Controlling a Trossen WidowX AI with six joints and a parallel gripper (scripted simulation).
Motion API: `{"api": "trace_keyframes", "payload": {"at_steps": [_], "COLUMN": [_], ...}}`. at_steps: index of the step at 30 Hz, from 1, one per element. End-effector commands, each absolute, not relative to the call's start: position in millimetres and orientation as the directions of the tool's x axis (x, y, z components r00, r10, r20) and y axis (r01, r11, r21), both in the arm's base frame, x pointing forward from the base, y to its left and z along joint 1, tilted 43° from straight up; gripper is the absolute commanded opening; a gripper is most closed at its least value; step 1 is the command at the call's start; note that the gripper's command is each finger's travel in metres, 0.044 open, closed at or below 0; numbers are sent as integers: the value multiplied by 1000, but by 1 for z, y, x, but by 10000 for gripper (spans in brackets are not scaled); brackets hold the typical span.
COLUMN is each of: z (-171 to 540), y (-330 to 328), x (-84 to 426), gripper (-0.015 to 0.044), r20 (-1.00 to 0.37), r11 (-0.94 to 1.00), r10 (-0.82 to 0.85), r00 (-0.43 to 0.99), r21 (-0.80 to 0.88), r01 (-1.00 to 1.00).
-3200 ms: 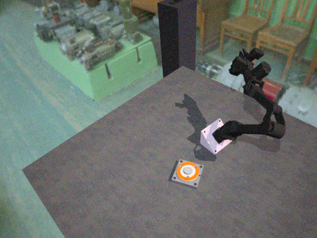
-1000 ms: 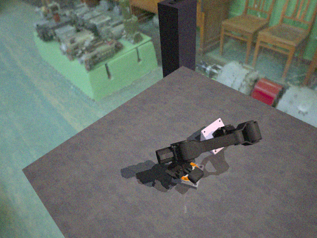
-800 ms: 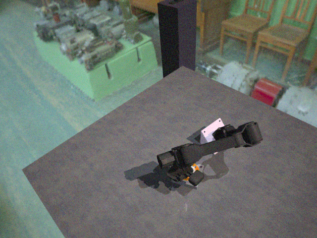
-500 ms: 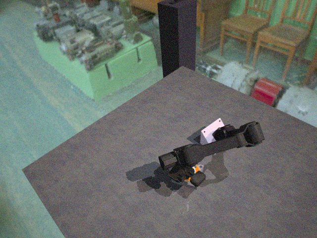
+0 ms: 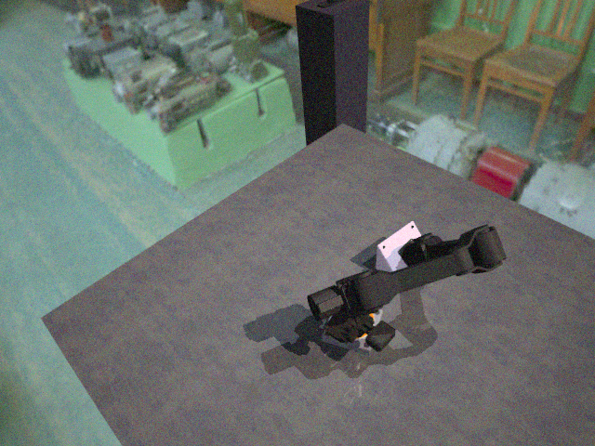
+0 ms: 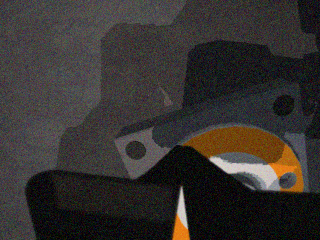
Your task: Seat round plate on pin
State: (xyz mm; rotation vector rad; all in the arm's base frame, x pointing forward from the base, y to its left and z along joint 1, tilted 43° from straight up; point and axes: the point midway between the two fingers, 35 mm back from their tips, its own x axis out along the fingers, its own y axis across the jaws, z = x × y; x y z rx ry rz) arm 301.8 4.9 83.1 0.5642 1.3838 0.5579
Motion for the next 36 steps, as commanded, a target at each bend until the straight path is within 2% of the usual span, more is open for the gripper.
{"api": "trace_keyframes", "payload": {"at_steps": [1, 36], "z": [84, 90], "y": [10, 17], "x": [295, 261], "gripper": [0, 0], "r20": [-737, -737], "r11": [742, 742], "r10": [669, 669], "r00": [96, 95], "r21": [670, 670], "r01": [-28, -26]}}
